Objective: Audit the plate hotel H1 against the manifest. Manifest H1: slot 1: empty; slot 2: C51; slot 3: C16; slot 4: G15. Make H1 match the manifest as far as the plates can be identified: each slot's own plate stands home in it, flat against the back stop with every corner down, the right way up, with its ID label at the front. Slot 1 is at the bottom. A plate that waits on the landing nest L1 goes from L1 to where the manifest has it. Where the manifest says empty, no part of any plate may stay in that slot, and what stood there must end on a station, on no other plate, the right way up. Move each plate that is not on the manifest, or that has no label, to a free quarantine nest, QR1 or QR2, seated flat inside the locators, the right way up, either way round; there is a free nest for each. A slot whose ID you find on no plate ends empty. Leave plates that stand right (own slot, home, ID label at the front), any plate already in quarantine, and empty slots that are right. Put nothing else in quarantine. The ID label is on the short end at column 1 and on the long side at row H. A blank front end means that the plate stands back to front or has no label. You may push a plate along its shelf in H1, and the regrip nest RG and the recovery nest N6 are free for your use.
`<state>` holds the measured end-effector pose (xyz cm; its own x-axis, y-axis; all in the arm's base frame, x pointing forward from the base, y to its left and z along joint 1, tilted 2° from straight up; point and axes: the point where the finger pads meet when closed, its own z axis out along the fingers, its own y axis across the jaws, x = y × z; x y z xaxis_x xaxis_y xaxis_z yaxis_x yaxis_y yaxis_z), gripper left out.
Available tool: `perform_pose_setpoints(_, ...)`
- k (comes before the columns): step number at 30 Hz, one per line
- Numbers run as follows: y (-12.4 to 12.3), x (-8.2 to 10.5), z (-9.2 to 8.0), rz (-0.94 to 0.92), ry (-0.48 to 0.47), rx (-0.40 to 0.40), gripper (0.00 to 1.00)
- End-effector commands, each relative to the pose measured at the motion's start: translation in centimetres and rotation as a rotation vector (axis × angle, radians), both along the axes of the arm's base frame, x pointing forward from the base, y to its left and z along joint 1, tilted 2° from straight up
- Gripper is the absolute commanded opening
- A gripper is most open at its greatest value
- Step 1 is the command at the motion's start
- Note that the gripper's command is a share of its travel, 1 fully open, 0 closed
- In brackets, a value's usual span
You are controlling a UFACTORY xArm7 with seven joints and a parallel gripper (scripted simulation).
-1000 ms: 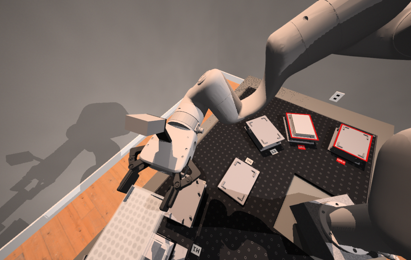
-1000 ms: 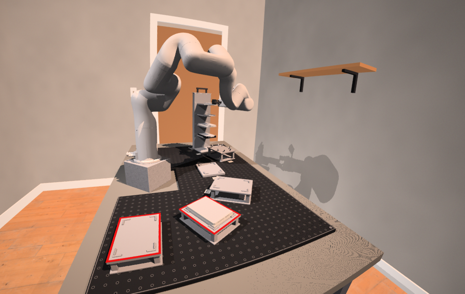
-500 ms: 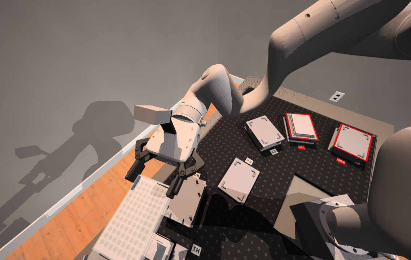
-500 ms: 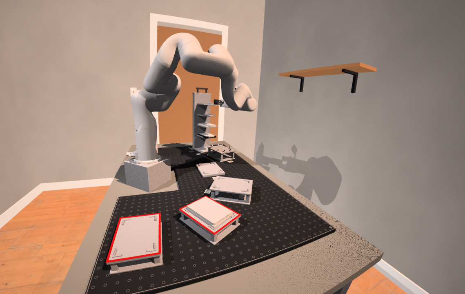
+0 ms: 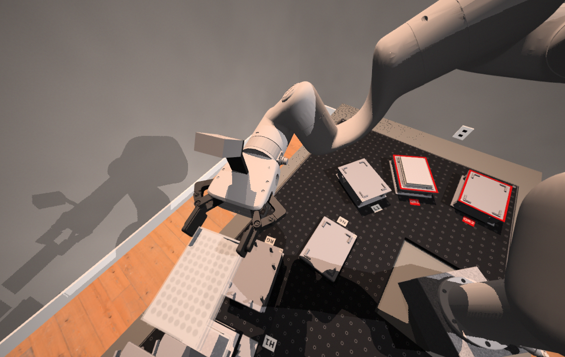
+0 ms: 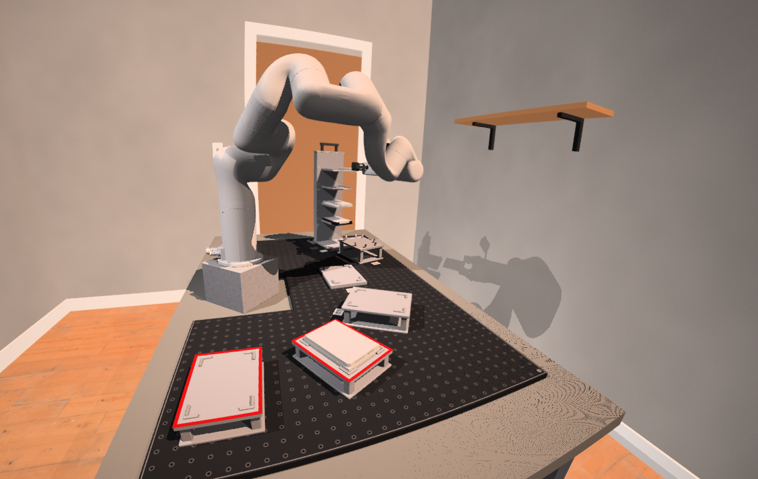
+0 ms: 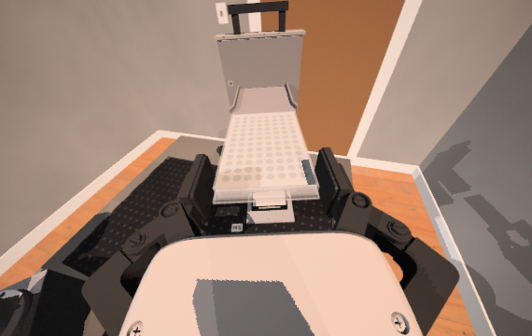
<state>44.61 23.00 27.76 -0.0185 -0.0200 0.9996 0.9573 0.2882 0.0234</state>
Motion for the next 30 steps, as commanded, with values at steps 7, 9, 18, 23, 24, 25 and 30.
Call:
perform_pose_setpoints(7, -1.2, 0.4, 0.1, 0.001, -0.004, 0.0, 0.0)
perform_pose_setpoints(9, -1.5, 0.5, 0.1, 0.001, -0.004, 0.0, 0.0)
perform_pose_setpoints(18, -2.9, 0.9, 0.1, 0.001, -0.004, 0.0, 0.0)
perform_pose_setpoints(23, -3.6, 1.1, 0.1, 0.001, -0.004, 0.0, 0.0)
perform_pose_setpoints(24, -3.6, 1.1, 0.1, 0.001, -0.004, 0.0, 0.0)
perform_pose_setpoints(25, -3.7, 1.2, 0.1, 0.001, -0.004, 0.0, 0.0)
perform_pose_setpoints(30, -4.5, 1.4, 0.1, 0.001, -0.004, 0.0, 0.0)
